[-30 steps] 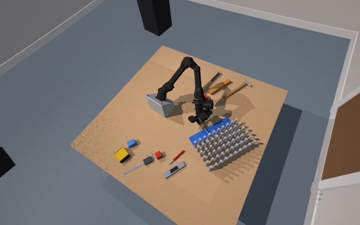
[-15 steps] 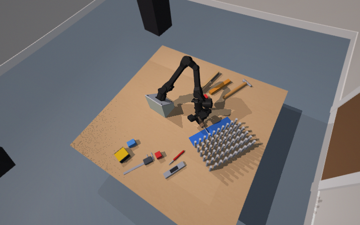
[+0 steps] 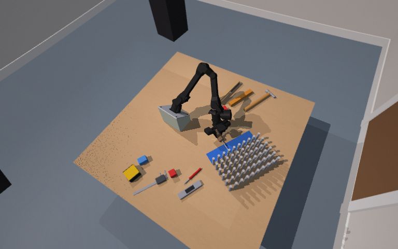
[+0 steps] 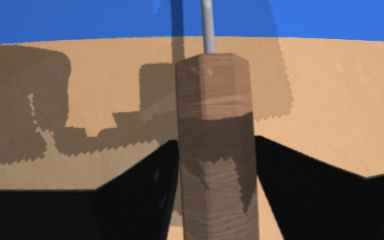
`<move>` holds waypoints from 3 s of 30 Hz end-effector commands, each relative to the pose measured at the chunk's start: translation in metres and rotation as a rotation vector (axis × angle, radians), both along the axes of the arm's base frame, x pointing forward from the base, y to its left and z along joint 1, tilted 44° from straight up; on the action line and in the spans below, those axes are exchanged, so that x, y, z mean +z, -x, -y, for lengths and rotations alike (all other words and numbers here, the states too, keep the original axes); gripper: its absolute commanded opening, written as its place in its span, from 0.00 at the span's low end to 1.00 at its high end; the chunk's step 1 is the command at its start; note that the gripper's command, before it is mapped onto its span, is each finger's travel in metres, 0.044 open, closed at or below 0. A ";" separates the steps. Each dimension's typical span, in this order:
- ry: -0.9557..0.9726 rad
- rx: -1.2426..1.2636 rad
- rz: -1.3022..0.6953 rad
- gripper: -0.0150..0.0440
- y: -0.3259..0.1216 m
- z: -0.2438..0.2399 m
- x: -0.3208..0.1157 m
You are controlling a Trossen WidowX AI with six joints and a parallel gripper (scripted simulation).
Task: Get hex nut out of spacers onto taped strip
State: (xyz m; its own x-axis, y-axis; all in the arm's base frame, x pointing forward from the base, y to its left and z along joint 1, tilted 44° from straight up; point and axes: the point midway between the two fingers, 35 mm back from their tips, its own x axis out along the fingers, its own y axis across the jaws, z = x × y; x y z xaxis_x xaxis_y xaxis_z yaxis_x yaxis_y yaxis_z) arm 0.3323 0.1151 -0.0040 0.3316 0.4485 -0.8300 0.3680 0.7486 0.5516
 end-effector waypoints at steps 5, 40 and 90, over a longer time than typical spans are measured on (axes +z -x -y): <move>0.002 -0.008 -0.002 0.25 0.006 -0.001 0.001; 0.002 -0.008 -0.003 0.25 0.027 -0.006 0.007; 0.001 -0.009 -0.004 0.25 0.055 -0.015 0.015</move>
State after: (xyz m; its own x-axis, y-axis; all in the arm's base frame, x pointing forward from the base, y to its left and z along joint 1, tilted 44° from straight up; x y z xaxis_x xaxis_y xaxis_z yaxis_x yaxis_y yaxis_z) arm 0.2807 0.1303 0.0108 0.3316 0.4498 -0.8293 0.3689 0.7472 0.5528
